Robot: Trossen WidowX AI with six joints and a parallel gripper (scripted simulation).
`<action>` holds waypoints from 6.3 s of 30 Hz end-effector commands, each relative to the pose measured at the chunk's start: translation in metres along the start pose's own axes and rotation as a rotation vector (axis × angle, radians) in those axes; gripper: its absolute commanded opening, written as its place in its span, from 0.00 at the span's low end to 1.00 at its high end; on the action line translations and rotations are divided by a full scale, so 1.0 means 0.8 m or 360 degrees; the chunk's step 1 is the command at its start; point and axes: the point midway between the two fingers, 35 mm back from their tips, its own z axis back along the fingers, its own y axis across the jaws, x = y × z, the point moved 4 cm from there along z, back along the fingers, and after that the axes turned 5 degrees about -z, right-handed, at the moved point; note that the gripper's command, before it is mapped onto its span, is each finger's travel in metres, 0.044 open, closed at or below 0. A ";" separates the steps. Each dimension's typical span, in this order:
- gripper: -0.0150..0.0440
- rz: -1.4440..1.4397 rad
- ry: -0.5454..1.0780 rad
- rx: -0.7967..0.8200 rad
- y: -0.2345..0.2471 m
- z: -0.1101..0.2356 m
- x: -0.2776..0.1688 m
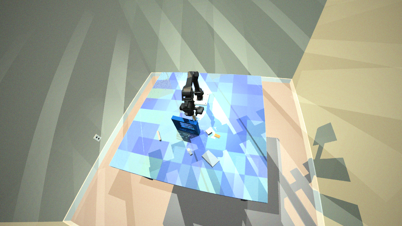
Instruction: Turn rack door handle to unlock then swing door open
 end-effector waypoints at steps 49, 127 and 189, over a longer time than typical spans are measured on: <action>0.27 0.0256 0.0047 -0.0002 -0.002 -0.058 -0.004; 0.73 0.1581 0.0046 0.0018 -0.002 -0.058 -0.004; 0.73 -0.2794 0.0029 -0.0046 -0.002 -0.058 -0.004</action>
